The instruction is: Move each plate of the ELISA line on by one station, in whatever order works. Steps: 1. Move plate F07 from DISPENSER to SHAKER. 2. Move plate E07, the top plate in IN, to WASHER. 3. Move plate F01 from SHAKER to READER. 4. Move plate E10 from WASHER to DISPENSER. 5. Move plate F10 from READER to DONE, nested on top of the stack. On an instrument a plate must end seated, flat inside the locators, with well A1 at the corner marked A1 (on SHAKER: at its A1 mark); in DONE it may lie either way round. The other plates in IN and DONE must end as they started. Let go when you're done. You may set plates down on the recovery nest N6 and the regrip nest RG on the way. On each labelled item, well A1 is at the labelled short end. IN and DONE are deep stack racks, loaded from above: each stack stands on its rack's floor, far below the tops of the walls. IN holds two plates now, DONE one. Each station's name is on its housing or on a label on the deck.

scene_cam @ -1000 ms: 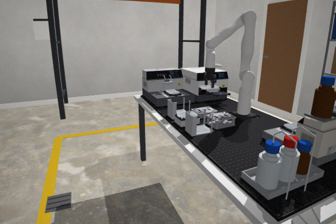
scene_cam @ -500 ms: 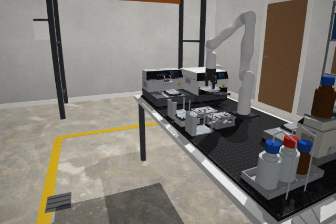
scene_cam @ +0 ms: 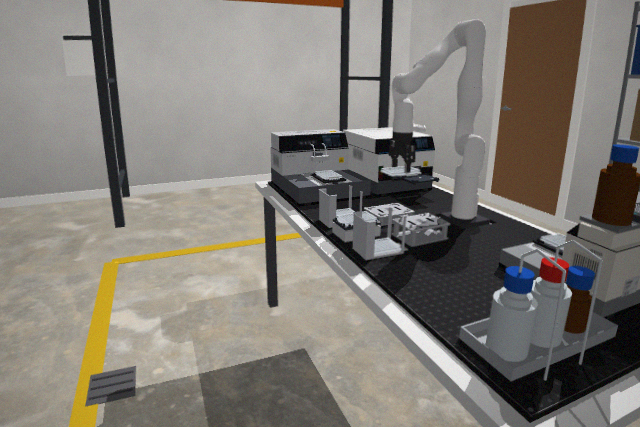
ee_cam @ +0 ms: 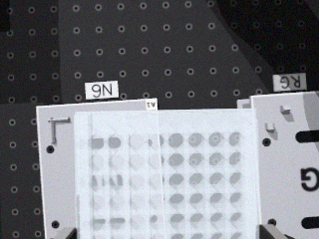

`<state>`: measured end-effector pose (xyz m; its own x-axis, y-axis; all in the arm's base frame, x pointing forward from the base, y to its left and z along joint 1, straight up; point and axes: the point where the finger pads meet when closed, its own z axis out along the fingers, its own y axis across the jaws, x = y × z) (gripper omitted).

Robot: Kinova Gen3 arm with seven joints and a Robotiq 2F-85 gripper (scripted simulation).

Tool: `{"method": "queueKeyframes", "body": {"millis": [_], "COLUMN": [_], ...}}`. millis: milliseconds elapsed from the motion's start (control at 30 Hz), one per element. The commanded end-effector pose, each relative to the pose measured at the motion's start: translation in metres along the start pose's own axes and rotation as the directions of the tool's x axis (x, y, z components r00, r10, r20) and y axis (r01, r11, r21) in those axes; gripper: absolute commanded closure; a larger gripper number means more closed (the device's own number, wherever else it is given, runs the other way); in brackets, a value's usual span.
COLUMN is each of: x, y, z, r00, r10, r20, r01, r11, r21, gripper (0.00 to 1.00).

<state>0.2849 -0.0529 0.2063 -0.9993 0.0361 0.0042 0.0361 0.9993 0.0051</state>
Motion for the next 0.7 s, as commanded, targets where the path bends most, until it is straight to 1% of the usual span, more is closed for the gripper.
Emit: {"method": "queueKeyframes", "body": {"millis": [0,300,367,667], "x": [-0.006,-0.019,-0.019,-0.033], "y": [0.011,0.037,0.037,0.064], "z": [0.000,0.000,0.000,0.000], "r00": [1.000,1.000,1.000,1.000], "r10": [0.003,0.003,0.003,0.006], "r20": [0.001,0.001,0.001,0.001], "r01": [-0.003,-0.003,-0.003,-0.006], "r11": [1.000,1.000,1.000,1.000], "r21": [0.001,0.001,0.001,0.001], "gripper": [0.06,0.06,0.06,0.06]}}
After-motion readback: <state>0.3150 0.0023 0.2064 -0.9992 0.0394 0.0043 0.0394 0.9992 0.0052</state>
